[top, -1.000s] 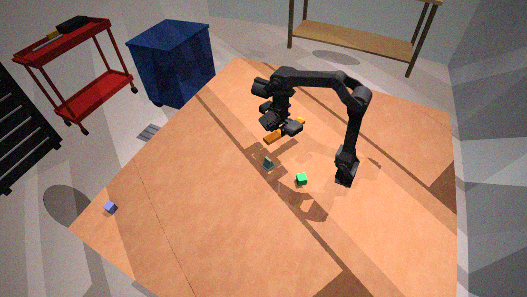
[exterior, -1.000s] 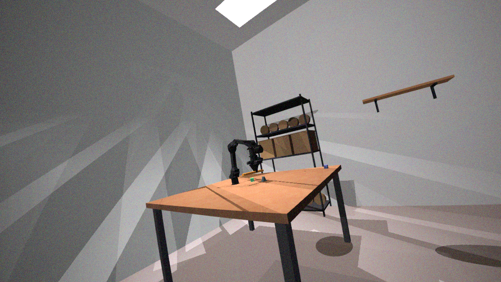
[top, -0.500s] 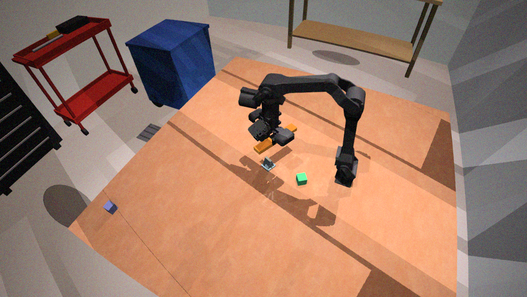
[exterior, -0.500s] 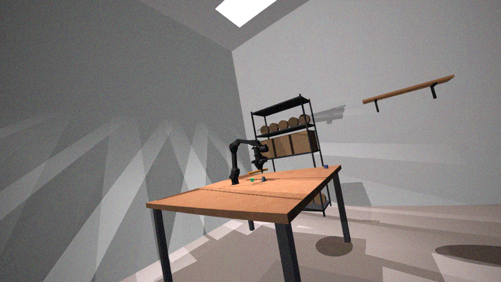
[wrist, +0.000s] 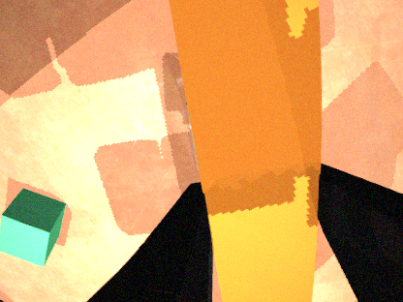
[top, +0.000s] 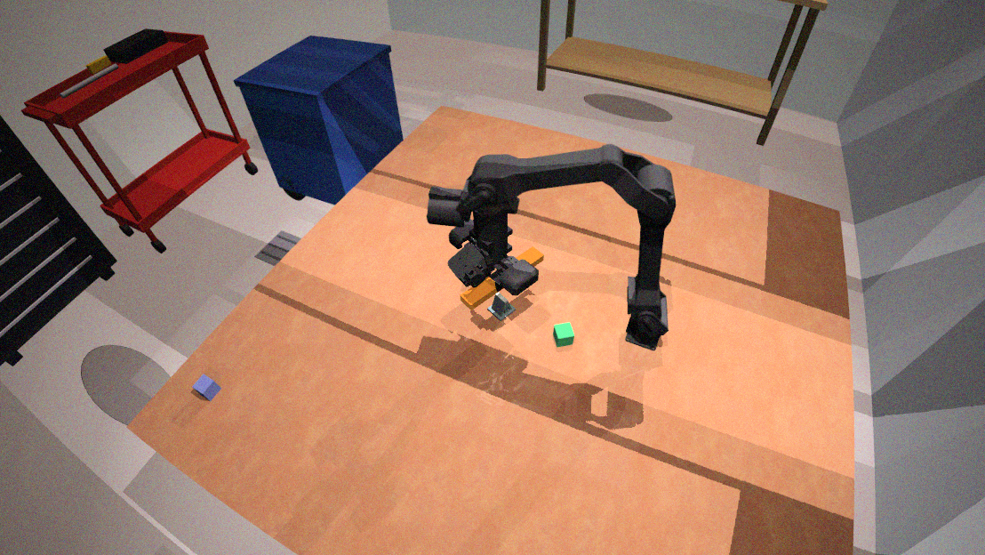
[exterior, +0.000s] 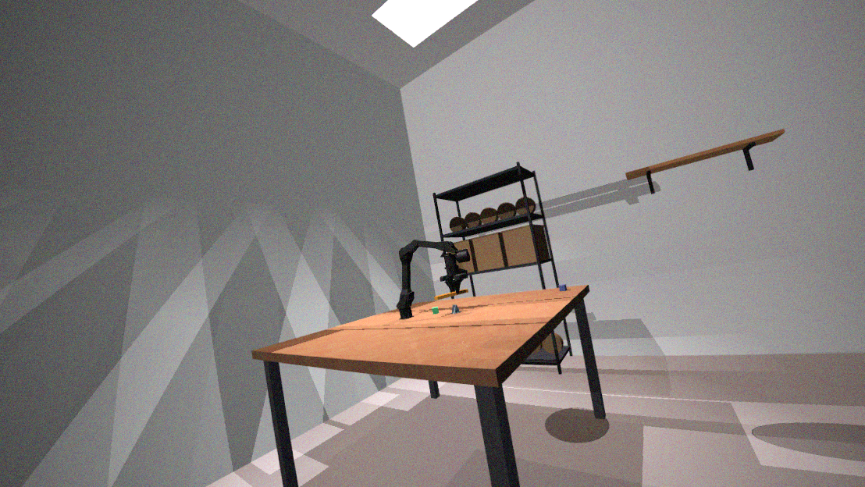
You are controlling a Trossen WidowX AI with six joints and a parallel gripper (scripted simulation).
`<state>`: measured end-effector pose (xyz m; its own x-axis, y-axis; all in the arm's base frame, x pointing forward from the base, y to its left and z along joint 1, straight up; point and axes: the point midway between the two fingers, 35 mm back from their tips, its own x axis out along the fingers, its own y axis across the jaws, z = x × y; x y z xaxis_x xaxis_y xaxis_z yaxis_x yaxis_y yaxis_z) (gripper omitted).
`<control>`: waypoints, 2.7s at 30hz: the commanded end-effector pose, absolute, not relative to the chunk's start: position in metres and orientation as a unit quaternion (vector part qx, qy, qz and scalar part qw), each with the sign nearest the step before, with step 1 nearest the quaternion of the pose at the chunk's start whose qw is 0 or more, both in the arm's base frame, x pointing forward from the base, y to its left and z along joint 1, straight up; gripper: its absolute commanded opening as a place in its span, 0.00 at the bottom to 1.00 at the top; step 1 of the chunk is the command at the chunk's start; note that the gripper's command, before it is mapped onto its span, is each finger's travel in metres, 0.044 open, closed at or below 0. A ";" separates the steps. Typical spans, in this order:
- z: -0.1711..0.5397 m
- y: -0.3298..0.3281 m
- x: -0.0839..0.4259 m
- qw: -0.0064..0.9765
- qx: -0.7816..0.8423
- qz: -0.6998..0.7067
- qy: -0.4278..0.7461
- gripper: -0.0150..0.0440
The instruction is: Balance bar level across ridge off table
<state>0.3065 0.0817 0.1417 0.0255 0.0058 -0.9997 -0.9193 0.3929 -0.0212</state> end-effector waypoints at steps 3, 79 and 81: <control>0.143 0.089 0.308 0.602 -0.392 0.385 0.579 0.25; 0.098 0.089 0.309 0.602 -0.392 0.385 0.579 0.25; 0.098 0.089 0.309 0.602 -0.392 0.385 0.579 0.25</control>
<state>0.3086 0.0890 0.0983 0.0327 0.0074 -0.9994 -0.9192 0.3928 -0.0271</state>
